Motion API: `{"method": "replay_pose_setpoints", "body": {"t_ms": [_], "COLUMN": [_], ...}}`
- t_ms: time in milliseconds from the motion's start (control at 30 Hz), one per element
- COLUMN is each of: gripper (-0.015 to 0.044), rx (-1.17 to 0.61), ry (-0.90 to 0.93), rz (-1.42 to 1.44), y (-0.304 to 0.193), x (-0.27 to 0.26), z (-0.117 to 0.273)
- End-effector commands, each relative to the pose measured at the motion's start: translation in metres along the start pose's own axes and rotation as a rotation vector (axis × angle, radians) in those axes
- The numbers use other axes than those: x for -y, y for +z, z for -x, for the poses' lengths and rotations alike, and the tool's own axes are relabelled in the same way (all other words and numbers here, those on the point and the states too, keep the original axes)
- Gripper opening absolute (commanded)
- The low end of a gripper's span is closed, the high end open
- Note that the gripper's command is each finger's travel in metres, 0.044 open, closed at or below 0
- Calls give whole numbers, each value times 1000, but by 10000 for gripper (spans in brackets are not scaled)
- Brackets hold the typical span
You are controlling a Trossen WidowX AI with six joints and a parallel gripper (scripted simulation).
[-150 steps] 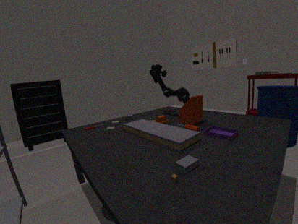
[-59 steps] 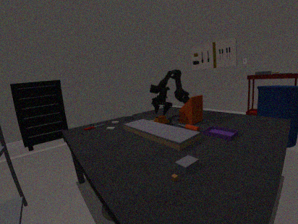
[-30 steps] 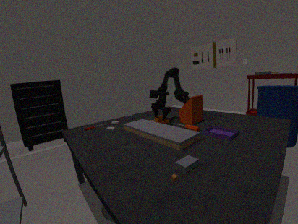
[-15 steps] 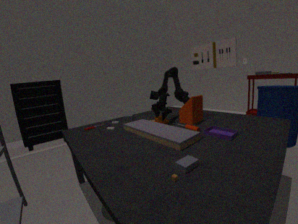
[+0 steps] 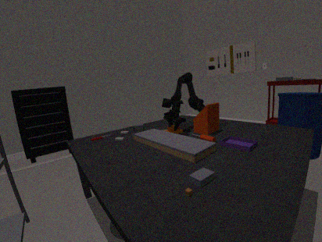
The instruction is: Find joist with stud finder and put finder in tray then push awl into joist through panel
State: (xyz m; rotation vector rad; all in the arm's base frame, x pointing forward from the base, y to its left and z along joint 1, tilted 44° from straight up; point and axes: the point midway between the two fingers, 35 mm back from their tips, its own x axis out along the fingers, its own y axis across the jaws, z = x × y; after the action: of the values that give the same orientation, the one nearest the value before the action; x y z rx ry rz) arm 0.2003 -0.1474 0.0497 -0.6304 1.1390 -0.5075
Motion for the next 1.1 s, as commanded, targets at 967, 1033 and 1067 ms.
{"method": "replay_pose_setpoints", "body": {"t_ms": [967,1033,1067], "gripper": [0,0,0], "rx": [-9,-7,-6], "ry": [27,23,21], "rz": [-4,-2,-2], "y": [26,27,27], "x": [-6,-5,-5], "z": [68,76,80]}}
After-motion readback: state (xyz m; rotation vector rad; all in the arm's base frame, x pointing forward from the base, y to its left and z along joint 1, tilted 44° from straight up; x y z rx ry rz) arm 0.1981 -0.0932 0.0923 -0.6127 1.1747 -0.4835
